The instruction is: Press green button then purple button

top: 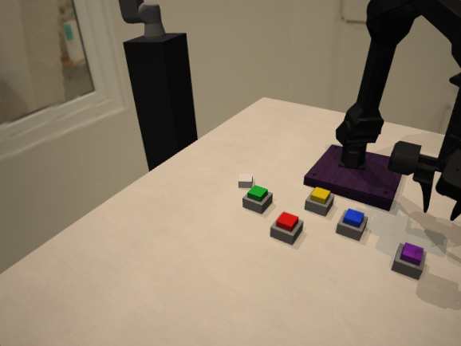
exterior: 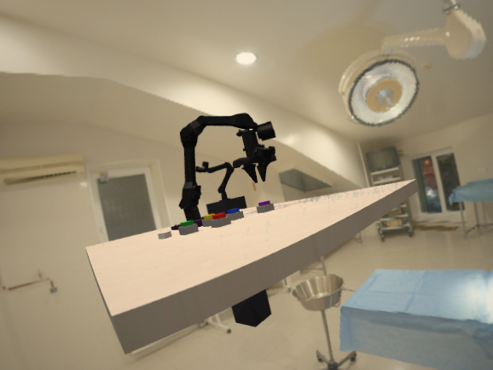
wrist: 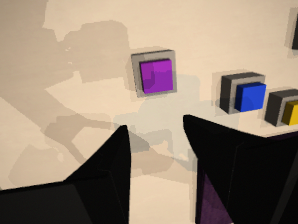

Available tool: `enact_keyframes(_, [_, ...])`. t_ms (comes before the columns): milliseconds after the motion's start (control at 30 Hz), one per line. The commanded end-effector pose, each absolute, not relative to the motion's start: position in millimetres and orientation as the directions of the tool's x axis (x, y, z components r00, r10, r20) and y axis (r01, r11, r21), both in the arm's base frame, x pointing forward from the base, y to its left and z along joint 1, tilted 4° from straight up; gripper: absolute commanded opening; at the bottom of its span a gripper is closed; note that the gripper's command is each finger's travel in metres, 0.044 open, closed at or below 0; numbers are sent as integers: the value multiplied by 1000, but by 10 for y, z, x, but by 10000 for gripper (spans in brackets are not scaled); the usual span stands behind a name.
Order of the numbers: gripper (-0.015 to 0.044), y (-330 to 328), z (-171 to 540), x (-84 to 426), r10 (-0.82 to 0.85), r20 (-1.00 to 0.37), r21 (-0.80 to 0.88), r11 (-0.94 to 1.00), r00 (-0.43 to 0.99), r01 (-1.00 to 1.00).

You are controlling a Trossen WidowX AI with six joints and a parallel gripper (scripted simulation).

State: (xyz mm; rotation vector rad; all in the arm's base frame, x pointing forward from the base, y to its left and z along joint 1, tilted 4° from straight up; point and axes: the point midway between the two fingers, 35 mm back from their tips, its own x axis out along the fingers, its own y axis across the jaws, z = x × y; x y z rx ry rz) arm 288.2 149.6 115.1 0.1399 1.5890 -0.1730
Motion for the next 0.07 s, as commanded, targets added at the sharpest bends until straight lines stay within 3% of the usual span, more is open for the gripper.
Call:
enact_keyframes(0, [283,1517,1258,2849,-19,-999,-25,979,-31,204])
enact_keyframes(33, [283,1517,1258,2849,-19,-999,-25,979,-31,204])
